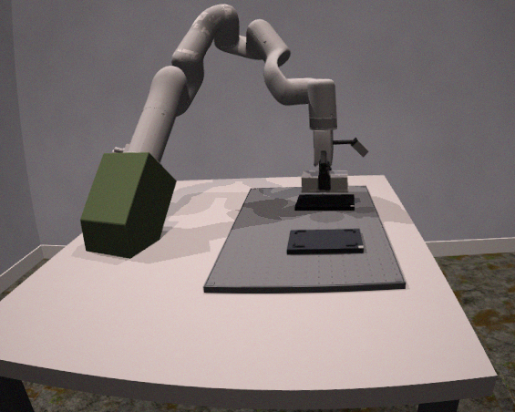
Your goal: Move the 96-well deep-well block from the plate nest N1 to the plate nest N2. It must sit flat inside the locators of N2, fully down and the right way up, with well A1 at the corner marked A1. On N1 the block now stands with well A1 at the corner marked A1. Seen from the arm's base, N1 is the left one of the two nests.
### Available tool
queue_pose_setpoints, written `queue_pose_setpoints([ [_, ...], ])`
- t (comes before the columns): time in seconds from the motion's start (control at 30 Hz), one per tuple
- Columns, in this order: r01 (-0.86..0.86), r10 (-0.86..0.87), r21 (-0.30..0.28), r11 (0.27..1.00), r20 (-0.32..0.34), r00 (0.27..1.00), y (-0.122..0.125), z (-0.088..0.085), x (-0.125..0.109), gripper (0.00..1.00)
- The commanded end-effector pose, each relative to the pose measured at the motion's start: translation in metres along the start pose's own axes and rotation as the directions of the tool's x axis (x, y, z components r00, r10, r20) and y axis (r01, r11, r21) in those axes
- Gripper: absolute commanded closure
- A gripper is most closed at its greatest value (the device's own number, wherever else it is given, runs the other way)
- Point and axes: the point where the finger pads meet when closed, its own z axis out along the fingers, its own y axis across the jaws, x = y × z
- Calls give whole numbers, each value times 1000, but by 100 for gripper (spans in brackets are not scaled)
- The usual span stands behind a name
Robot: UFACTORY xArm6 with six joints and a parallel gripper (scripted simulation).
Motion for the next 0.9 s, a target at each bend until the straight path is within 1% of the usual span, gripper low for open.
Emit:
queue_pose_setpoints([
  [0.0,1,-1,0,1000,-3,1000,0,-9,1,100],
  [0.87,1,-1,0,1000,-3,1000,0,-49,1,100],
])
